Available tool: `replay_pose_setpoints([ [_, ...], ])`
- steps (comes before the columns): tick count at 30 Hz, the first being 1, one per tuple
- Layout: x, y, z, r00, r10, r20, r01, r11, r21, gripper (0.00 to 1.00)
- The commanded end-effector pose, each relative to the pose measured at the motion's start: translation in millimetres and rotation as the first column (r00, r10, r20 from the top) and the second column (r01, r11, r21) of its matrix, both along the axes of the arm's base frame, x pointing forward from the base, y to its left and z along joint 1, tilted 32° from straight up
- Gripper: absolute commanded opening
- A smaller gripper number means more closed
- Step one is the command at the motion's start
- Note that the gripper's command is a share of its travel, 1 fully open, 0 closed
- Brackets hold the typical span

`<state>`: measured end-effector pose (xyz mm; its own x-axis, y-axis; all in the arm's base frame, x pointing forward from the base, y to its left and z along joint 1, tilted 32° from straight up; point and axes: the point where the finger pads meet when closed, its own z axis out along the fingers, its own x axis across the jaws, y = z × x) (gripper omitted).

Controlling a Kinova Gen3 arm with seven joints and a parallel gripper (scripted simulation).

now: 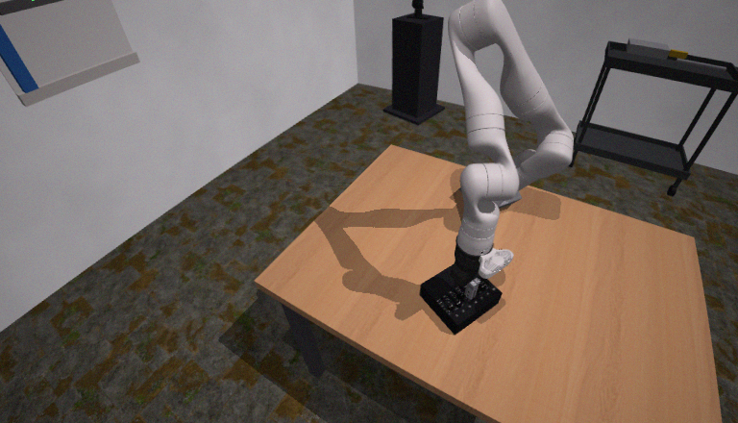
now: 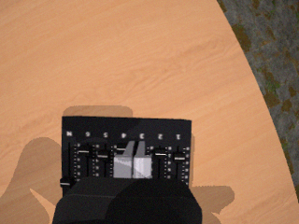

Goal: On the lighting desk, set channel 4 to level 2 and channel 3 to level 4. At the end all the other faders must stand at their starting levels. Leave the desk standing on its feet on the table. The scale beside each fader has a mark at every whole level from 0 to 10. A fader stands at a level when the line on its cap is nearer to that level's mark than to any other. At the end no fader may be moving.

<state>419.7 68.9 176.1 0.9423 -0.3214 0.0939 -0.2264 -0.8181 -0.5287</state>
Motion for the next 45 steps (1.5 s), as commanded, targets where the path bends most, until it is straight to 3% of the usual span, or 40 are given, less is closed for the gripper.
replay_pose_setpoints([
  [1, -0.2, -9.6, 8.2, 1.0, -0.009, 0.004, 0.009, 1.0, -0.004, 0.0],
  [21, -1.4, -11.2, 11.7, 1.0, -0.009, 0.004, 0.009, 1.0, -0.004, 0.0],
  [28, -15.9, 14.8, 17.6, 1.0, -0.008, 0.002, 0.008, 1.0, -0.004, 0.0],
  [45, -16.1, 15.1, 17.7, 1.0, -0.008, 0.002, 0.008, 1.0, -0.004, 0.0],
])
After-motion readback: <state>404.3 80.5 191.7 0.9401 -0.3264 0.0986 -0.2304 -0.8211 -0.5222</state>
